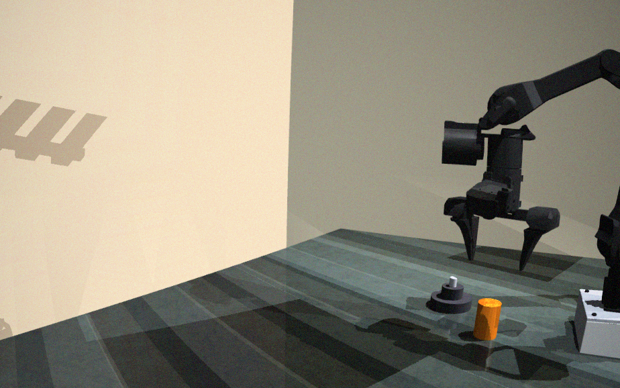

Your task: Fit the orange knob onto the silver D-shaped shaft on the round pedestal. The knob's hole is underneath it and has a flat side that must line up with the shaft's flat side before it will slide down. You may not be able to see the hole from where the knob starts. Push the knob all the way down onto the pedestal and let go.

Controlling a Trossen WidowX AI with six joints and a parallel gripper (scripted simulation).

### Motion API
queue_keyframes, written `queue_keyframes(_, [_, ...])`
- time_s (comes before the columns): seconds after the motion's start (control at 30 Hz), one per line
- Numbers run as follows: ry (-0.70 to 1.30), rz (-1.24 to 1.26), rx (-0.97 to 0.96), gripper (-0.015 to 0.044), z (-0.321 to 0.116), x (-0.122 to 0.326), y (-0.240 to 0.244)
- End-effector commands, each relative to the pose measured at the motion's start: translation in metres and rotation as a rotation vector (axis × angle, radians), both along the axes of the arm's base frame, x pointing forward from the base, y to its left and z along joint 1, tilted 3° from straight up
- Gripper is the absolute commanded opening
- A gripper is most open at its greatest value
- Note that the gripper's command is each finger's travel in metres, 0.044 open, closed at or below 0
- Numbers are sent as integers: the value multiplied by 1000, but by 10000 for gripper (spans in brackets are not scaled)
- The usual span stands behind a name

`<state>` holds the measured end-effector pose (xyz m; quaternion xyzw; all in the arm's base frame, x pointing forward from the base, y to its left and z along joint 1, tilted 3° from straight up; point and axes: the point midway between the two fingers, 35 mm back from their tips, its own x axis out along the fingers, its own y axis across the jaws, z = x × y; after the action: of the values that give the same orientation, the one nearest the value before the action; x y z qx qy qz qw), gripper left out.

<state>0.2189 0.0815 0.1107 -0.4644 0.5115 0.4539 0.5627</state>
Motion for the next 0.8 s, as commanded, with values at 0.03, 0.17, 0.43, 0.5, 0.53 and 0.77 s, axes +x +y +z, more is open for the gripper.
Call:
queue_keyframes(0.03, [7,-300,14,440,0,0,-1])
queue_keyframes(0.17, [20,-689,40,440,0,0,-1])
queue_keyframes(0.43, [45,-1447,91,440,0,0,-1])
queue_keyframes(0.5, [47,-1510,95,440,0,0,-1])
queue_keyframes(0.53, [47,-1510,95,440,0,0,-1])
queue_keyframes(0.77, [47,-1510,95,440,0,2,0])
